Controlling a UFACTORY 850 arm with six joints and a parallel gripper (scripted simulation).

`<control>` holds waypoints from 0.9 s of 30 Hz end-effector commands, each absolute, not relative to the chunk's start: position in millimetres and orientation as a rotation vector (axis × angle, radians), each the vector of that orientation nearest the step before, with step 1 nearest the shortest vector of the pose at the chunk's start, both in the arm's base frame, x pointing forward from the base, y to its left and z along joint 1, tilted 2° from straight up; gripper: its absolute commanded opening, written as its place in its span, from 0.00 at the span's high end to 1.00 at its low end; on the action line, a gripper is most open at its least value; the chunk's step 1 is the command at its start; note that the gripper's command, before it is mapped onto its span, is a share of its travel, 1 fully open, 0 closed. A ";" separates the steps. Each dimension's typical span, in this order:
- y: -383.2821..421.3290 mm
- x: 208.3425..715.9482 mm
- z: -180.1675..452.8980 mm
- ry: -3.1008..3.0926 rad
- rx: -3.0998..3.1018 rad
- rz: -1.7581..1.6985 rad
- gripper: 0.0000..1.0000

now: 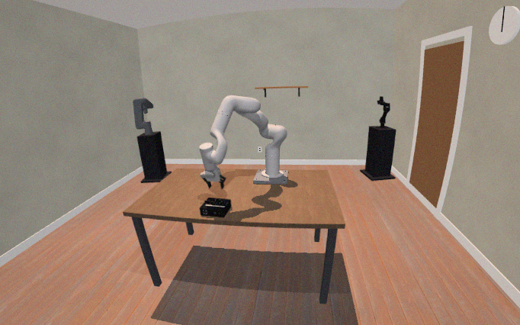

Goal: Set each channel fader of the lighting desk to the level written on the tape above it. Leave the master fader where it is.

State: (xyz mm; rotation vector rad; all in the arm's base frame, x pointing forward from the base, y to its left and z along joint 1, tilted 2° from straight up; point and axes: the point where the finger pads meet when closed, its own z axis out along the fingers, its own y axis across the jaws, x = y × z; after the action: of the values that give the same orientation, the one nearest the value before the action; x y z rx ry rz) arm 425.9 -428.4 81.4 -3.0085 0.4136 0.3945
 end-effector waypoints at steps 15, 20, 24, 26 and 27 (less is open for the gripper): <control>-429.2 428.3 83.2 0.448 -3.009 0.388 0.00; -430.2 441.5 89.9 0.710 -2.989 0.358 0.00; -431.2 462.1 100.7 1.080 -2.912 0.307 0.00; -431.5 474.6 107.7 1.214 -2.865 0.283 0.00; -431.7 481.1 111.4 1.286 -2.836 0.270 0.00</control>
State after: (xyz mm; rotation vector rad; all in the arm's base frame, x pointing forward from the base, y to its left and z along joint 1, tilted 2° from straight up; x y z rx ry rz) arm 455.8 -430.2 97.2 -2.9259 0.9468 0.3095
